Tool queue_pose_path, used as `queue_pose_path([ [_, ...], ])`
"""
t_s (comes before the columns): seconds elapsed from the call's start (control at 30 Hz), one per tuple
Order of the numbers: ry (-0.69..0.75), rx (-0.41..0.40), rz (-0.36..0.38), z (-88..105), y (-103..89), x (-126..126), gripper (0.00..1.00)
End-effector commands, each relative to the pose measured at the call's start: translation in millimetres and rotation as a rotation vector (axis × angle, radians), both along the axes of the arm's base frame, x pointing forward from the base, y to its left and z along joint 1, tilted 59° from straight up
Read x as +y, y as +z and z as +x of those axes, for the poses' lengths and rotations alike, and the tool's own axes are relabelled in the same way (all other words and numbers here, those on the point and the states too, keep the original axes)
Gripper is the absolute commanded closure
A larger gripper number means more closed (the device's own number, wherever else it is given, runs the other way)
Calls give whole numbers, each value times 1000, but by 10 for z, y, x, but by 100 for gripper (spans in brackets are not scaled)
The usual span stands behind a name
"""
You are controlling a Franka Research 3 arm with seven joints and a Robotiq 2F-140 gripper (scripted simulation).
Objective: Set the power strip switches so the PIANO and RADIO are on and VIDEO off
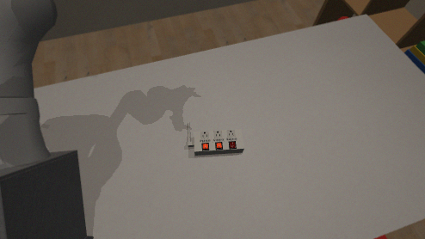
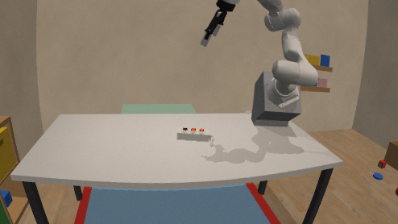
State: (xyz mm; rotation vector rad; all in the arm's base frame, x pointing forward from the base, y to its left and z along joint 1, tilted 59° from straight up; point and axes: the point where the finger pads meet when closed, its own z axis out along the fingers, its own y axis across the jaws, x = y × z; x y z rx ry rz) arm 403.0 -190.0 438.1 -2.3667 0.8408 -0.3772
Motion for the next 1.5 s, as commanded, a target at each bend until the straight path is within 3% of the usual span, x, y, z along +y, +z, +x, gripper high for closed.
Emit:
queue_pose_path([
  [0.0, 42, -38, -12, 26, 28, 22, 0],
  [0.33, 42, -38, -12, 26, 28, 22, 0],
  [0.43, 256, -169, 20, 439, -682, 30, 0],
  [0.47, 256, -169, 20, 439, -682, 30, 0],
  [0.5, 275, -176, 28, 558, -934, 65, 0],
  [0.53, 282, -178, 31, 558, -934, 65, 0],
  [0.57, 295, -176, 41, 664, -1190, 117, 0],
  [0.6, 305, -180, 44, 664, -1190, 117, 0],
  [0.67, 336, -184, 63, 836, -1702, 265, 0],
  [0.7, 347, -188, 67, 836, -1702, 265, 0],
  [0.73, 362, -189, 76, 901, -1952, 359, 0],
  [0.77, 375, -195, 79, 901, -1952, 359, 0],
  [0.8, 391, -198, 88, 952, -2195, 463, 0],
  [0.87, 391, -198, 88, 952, -2195, 463, 0],
  [0.93, 445, -232, 102, 1014, -2651, 693, 0],
  [0.97, 457, -243, 104, 1014, -2651, 693, 0],
  [1.03, 485, -260, 115, 1030, -3055, 935, 0],
  [1.07, 497, -268, 118, 1030, -3055, 935, 0],
  [1.17, 541, -295, 133, 993, -3545, 1279, 0],
  [1.27, 584, -321, 145, 925, -3890, 1557, 0],
  [1.37, 625, -353, 153, 864, -4099, 1741, 0],
  [1.43, 625, -353, 153, 864, -4099, 1741, 0],
  [1.47, 657, -393, 153, 850, -4142, 1781, 0],
])
